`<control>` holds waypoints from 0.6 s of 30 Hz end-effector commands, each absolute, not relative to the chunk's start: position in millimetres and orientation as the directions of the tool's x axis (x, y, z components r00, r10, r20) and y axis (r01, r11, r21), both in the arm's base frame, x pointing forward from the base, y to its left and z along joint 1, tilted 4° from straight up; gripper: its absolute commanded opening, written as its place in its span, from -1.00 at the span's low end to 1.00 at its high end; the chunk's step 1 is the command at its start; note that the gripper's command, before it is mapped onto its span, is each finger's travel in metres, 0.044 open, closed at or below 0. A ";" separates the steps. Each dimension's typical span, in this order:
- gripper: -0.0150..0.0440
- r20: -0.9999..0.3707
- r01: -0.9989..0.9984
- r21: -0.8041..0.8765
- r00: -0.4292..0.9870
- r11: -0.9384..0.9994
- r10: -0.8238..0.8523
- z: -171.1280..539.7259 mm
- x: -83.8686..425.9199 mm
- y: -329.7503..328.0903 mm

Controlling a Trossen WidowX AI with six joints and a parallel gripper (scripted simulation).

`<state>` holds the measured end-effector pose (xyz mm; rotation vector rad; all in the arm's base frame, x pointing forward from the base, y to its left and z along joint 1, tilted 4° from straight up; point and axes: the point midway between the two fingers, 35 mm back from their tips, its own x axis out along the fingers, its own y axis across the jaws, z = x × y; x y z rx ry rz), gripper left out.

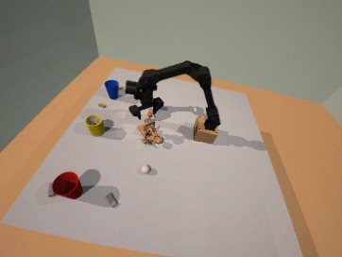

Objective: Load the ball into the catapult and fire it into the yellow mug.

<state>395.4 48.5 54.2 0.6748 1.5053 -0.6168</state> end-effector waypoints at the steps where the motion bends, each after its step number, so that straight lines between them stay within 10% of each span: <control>1: 1.00 -0.999 0.728 0.032 -0.005 0.685 0.052 62.8 395.1 48.6; 18: 1.00 -0.999 0.728 0.033 -0.005 0.685 0.053 7.2 395.4 51.5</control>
